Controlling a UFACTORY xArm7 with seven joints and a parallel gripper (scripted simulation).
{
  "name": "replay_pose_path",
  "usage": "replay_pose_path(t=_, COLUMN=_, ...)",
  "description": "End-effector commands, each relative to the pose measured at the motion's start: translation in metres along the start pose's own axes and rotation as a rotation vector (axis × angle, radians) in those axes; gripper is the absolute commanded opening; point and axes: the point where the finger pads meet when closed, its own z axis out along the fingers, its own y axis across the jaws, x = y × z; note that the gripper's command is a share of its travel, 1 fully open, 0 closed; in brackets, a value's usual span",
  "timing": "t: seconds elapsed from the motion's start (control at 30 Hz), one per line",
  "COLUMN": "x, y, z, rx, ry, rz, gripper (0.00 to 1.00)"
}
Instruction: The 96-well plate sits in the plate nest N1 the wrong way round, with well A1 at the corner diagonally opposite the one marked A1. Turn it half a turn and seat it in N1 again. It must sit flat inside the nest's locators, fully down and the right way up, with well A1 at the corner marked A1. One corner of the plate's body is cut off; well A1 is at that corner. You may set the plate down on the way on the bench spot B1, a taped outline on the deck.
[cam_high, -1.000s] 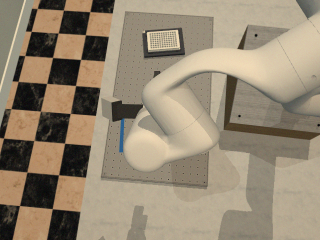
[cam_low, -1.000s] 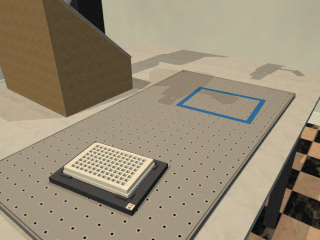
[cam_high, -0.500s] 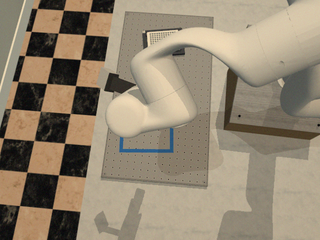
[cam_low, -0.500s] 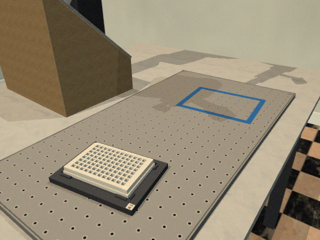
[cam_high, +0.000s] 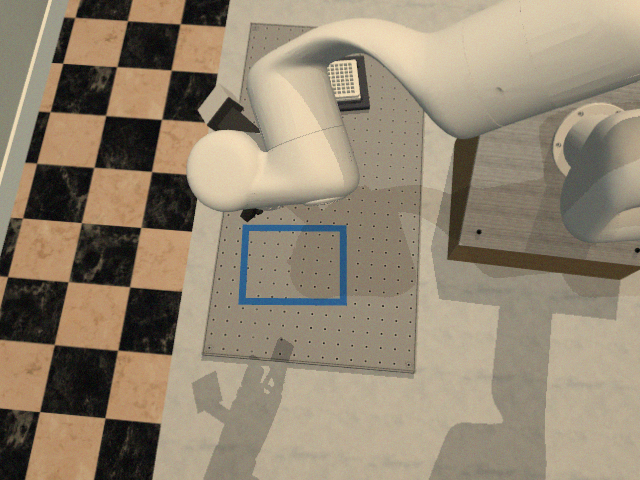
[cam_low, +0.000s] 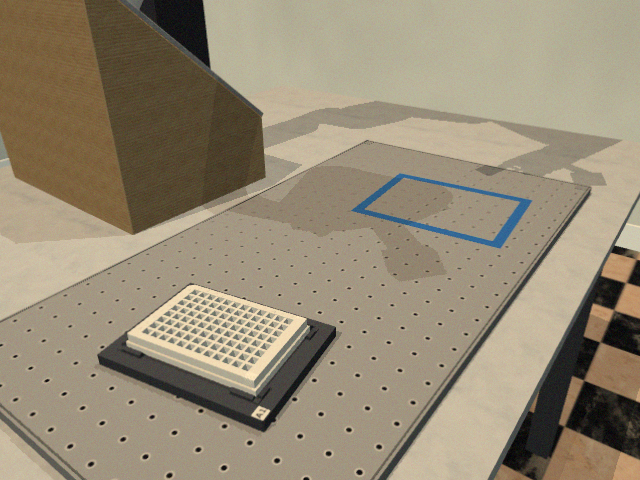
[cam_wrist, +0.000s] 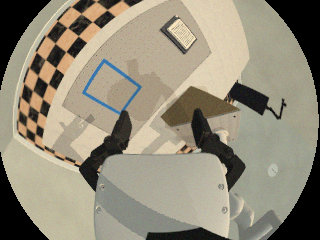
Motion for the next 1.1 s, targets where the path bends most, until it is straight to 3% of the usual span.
replay_pose_path(t=0.0, x=0.015, y=0.001, z=0.017, rx=0.027, ry=-0.043, rz=0.145, gripper=1.0)
replay_pose_path(t=0.27, x=0.034, y=0.005, z=0.042, rx=0.061, ry=-0.101, rz=0.355, gripper=1.0)
replay_pose_path(t=0.37, x=0.034, y=0.005, z=0.042, rx=0.061, ry=-0.101, rz=0.355, gripper=1.0)
replay_pose_path(t=0.73, x=0.062, y=0.015, z=0.081, rx=0.098, ry=-0.187, rz=0.667, gripper=1.0)
replay_pose_path(t=1.07, x=0.075, y=0.022, z=0.102, rx=0.11, ry=-0.231, rz=0.825, gripper=1.0)
